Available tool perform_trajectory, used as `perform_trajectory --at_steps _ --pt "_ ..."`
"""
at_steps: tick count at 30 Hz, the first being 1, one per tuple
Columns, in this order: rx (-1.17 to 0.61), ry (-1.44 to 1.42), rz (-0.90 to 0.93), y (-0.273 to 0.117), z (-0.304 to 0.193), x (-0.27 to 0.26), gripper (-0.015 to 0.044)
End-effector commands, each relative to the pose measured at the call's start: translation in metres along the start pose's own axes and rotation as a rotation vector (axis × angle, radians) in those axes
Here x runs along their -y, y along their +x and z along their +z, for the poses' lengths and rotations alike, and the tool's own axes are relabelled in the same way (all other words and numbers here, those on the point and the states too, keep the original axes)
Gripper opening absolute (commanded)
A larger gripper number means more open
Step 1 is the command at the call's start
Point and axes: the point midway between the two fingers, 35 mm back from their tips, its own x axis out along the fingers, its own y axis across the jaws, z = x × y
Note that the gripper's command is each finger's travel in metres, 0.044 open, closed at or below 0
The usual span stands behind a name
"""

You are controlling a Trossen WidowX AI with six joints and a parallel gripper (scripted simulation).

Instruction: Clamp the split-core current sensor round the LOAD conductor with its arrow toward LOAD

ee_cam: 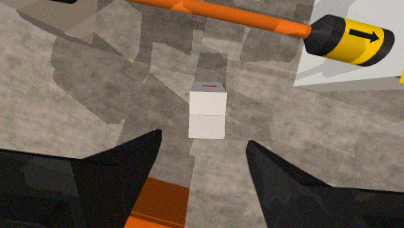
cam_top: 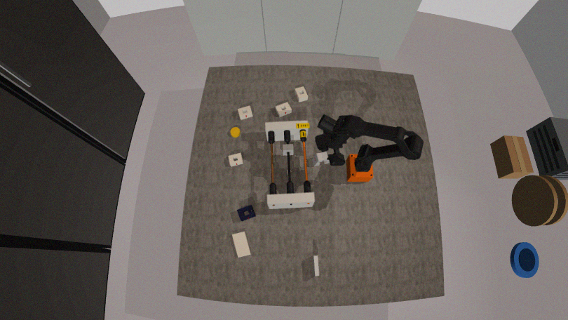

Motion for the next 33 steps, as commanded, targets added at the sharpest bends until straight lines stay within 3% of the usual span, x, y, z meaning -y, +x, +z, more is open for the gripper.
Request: perform_trajectory --at_steps 1,16,33 --pt "-0.037 0.212 -0.004 -0.003 0.003 0.001 0.0320" --pt "-0.178 1.455 -0.199 0.000 0.022 0.000 0.0320" --pt "-0.178 1.469 -0.202 0.020 0.020 0.002 0.0320"
